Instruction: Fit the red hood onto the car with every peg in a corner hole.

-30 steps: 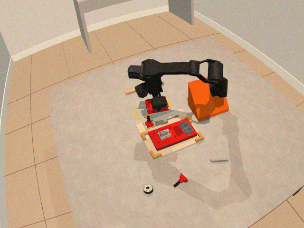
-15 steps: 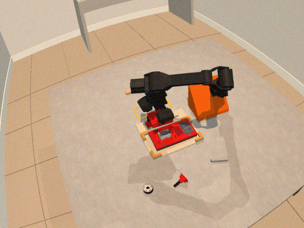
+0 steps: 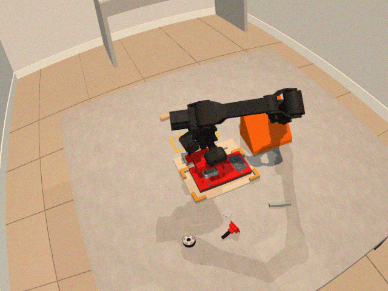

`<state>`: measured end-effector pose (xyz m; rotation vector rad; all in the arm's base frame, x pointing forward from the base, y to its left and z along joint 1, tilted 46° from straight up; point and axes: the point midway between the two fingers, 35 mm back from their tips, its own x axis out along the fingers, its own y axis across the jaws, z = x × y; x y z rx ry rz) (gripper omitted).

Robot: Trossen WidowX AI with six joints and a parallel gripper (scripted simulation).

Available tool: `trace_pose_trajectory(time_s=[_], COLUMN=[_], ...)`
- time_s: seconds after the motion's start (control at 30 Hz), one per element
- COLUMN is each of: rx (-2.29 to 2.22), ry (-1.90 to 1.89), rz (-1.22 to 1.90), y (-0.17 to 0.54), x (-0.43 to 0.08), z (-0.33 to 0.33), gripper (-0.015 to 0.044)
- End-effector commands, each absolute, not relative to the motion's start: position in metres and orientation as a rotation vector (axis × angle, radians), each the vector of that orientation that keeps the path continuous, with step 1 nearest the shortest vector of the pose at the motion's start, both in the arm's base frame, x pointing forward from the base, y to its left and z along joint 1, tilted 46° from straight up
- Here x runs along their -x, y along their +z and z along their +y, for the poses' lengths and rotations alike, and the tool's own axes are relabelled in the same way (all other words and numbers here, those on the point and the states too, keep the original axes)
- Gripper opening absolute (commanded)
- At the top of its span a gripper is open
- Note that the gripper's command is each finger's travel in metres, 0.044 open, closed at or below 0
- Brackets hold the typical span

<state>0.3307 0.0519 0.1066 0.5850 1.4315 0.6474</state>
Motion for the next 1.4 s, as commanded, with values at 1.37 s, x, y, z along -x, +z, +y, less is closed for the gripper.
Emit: trace_pose_trajectory(time_s=[1.37], rx=[-0.589], ry=[0.655], rz=[1.430], y=[0.084], x=[-0.328], z=[0.081], gripper=[0.0000])
